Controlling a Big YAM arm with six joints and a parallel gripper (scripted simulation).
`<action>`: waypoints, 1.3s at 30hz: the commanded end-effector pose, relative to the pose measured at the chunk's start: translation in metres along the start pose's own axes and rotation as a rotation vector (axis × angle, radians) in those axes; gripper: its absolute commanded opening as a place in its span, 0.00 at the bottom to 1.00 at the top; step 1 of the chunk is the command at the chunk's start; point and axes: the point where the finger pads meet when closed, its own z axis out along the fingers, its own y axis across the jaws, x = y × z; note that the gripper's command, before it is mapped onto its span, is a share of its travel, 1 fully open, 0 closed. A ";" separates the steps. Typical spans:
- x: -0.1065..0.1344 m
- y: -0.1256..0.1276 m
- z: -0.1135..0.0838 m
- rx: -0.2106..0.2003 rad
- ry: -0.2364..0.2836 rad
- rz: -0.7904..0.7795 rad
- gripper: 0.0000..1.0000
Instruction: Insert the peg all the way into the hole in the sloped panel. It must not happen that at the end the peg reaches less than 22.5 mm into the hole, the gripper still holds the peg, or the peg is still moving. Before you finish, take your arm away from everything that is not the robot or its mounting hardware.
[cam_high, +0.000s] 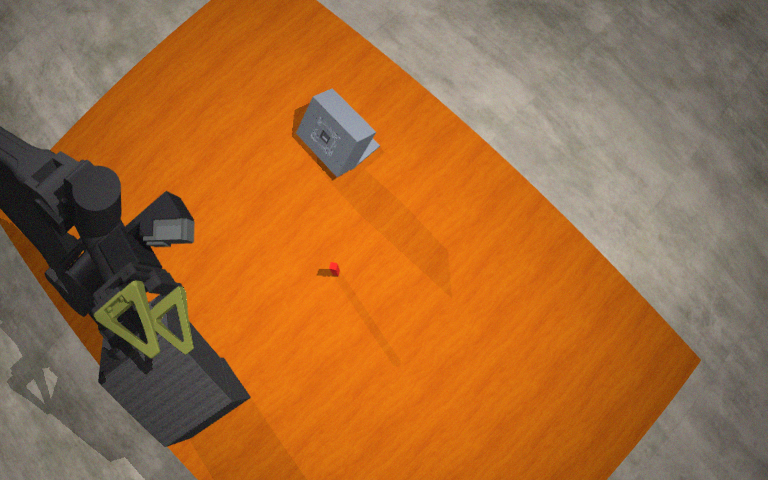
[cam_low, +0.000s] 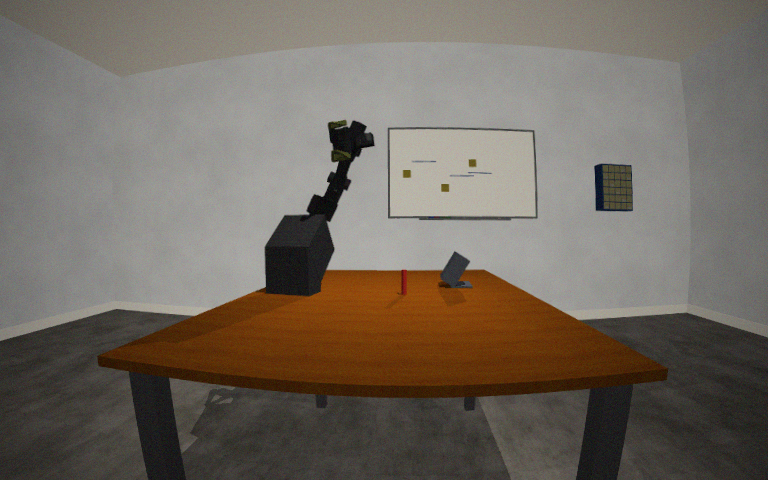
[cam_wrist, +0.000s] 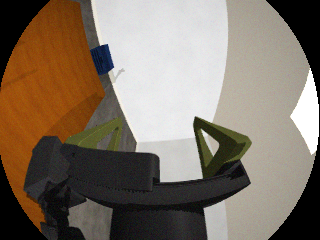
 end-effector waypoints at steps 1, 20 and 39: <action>-0.001 -0.003 -0.001 0.005 -0.002 0.003 1.00; -0.078 0.060 0.017 -0.257 -0.160 -0.225 1.00; -0.148 0.187 0.018 -0.664 -0.323 -0.492 1.00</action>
